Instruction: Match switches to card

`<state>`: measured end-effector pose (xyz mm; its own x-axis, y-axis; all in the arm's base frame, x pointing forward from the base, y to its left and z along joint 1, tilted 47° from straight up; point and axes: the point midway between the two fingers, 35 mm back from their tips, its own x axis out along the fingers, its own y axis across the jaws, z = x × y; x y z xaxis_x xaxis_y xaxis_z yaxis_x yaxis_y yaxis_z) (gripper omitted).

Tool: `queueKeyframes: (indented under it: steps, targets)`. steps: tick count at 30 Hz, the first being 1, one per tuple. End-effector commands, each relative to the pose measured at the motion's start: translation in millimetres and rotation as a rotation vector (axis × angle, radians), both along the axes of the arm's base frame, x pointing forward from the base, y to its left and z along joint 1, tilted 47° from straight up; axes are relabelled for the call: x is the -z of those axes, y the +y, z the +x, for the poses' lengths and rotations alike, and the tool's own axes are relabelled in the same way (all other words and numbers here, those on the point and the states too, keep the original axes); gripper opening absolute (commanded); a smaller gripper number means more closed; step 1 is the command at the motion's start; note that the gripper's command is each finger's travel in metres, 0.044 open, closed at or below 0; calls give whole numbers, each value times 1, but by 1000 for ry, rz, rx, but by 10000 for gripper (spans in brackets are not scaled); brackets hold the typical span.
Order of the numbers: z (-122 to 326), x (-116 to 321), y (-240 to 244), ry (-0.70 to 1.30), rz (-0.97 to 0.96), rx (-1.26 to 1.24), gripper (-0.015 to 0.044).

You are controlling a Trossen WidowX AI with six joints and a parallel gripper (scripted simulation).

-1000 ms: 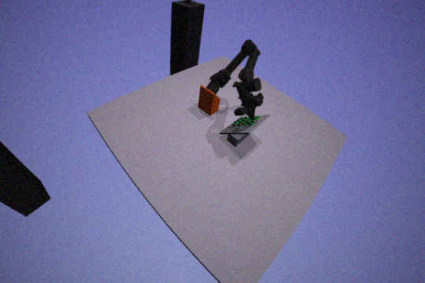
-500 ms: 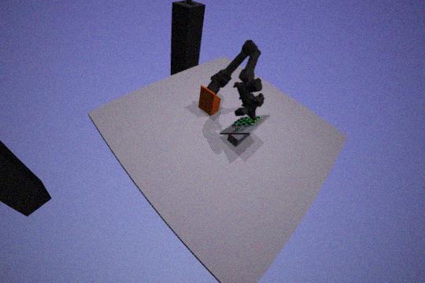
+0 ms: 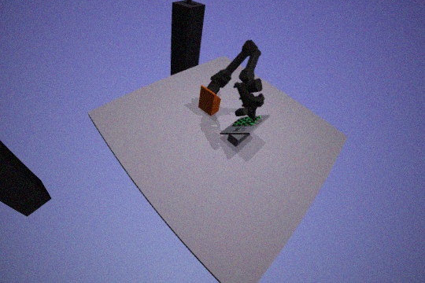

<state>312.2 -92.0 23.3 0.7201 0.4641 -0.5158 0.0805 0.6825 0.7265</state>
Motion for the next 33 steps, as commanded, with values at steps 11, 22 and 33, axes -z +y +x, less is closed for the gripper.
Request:
queueKeyframes:
  steps: [11,22,33]
  targets:
    - [1,2,1,4,2,3,0]
    - [-47,-30,-28,-9,-2,22,0]
    - [-73,-10,-4,-7,-1,20,0]
